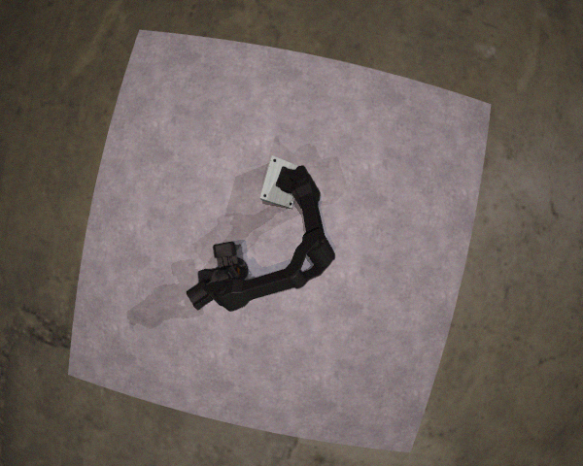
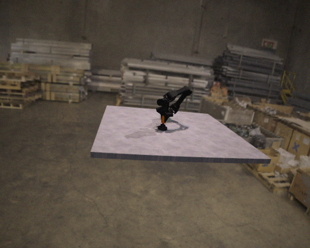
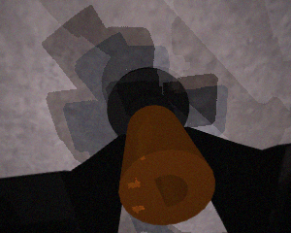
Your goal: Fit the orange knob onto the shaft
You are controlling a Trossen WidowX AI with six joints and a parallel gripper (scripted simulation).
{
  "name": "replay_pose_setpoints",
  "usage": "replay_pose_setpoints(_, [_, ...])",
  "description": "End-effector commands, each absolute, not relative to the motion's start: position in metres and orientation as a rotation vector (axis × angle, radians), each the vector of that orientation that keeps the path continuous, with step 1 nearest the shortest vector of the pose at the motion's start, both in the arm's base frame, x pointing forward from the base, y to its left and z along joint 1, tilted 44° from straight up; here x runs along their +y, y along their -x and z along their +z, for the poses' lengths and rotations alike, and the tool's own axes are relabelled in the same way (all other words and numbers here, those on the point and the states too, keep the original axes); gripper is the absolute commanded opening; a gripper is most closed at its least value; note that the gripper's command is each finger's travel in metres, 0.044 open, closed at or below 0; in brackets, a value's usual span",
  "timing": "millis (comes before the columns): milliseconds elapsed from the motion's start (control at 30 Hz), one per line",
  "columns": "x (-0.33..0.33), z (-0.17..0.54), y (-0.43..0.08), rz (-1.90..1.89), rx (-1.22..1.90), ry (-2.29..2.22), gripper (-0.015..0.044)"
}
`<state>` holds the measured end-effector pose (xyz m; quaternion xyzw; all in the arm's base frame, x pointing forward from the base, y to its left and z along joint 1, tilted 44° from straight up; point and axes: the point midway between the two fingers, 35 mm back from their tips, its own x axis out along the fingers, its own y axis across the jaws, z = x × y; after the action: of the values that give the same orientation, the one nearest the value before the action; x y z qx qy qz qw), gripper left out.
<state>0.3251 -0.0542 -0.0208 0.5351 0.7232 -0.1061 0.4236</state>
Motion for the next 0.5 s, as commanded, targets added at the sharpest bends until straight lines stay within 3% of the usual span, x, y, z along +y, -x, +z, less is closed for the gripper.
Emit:
replay_pose_setpoints(0, [-0.0570, -0.0189, -0.3269, -0.288, 1.804, -1.357, 0.0000])
replay_pose_setpoints(467, [-0.0558, -0.0238, -0.3284, -0.464, 1.813, -1.483, 0.0000])
